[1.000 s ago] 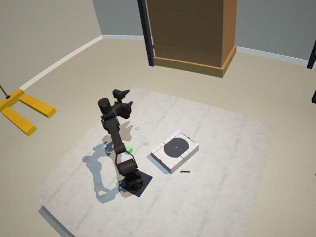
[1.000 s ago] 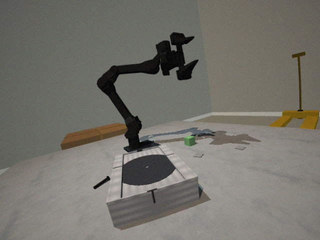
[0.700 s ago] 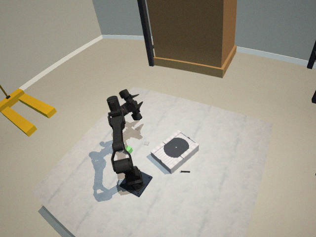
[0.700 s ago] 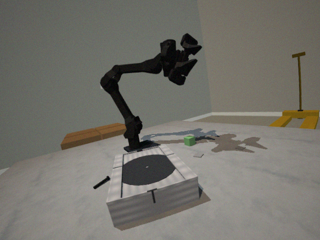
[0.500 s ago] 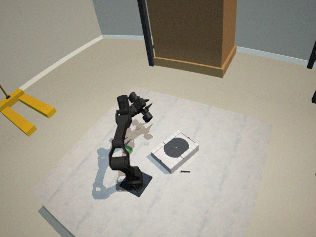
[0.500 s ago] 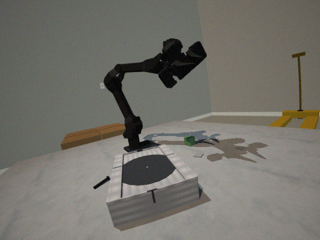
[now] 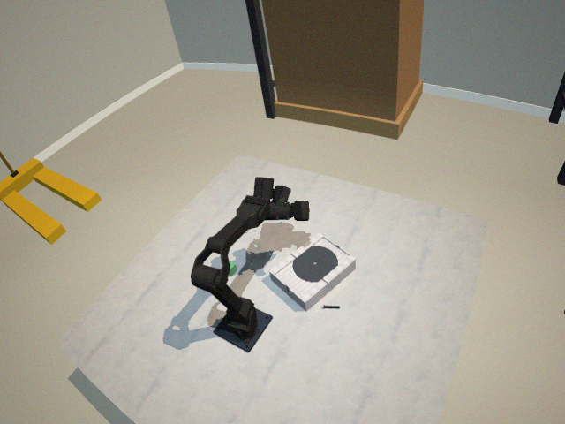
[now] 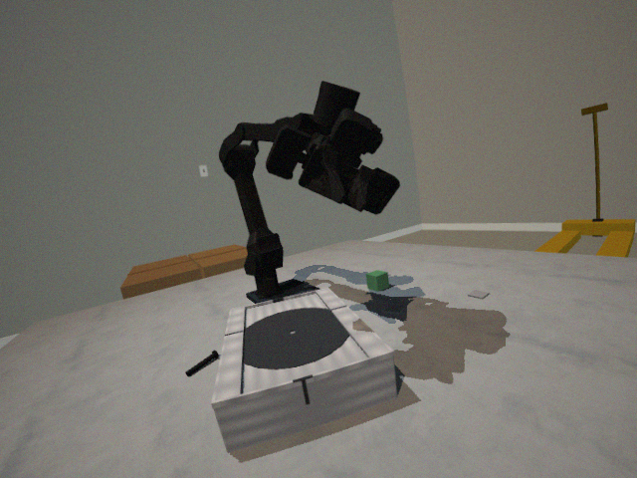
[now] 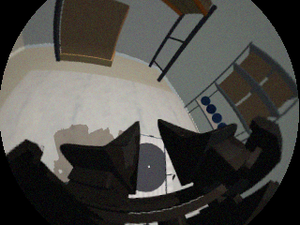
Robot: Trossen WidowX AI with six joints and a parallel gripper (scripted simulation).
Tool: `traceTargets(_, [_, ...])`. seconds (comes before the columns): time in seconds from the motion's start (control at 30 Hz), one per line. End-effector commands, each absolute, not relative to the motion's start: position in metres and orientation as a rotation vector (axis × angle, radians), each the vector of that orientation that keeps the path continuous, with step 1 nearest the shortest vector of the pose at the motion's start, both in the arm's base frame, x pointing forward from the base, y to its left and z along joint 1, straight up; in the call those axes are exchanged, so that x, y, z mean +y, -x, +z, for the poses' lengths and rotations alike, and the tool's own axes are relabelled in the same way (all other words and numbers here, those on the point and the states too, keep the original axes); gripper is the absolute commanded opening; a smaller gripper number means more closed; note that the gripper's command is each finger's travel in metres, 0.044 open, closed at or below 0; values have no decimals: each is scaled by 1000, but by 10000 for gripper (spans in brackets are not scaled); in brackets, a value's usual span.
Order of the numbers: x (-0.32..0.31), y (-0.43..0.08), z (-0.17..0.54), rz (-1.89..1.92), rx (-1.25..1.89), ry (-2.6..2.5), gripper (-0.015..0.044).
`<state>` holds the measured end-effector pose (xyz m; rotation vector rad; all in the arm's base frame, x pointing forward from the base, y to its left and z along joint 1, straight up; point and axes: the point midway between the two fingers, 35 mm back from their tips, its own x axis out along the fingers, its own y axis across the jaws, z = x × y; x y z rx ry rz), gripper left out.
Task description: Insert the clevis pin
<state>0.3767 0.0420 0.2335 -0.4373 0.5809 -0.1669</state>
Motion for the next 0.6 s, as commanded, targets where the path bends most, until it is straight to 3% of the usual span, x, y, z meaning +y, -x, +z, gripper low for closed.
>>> traceTargets(0.0, [-19, -374, 190, 7, 858, 894, 120])
traceTargets(0.57, [-127, -310, 104, 850, 1201, 1505, 120])
